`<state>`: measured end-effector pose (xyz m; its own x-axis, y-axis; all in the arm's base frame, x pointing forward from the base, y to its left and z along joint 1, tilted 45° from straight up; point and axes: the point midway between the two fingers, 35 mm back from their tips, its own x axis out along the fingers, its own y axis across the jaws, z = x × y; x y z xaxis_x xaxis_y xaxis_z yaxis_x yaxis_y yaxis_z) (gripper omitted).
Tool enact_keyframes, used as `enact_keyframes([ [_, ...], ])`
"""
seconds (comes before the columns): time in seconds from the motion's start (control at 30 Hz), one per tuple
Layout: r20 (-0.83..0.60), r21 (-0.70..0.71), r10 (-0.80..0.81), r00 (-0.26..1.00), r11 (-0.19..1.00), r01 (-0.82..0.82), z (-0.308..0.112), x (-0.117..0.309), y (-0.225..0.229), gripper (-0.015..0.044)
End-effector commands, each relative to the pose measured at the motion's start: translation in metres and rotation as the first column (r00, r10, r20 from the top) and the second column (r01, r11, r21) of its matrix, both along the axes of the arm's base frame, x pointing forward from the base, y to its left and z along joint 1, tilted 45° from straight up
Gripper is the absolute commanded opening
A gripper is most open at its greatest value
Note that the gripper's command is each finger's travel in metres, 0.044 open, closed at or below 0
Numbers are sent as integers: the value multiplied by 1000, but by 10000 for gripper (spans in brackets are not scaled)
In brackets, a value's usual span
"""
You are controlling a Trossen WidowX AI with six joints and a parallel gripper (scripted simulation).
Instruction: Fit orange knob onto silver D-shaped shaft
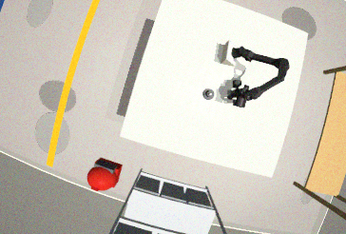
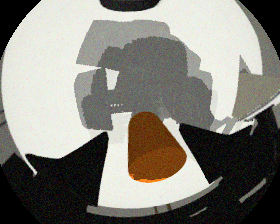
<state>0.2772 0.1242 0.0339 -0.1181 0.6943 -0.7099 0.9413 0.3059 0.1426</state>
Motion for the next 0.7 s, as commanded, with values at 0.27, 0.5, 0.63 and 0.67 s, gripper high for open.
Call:
enact_keyframes([
  [0.27,-5,2,-6,1000,1000,6,-2,-1,0,171],
  [0.5,-5,2,-6,1000,1000,6,-1,-1,0,85],
  [0.63,-4,-1,-7,1000,1000,7,5,3,-7,0],
  [0.67,-4,-2,-7,1000,1000,7,7,4,-9,0],
])
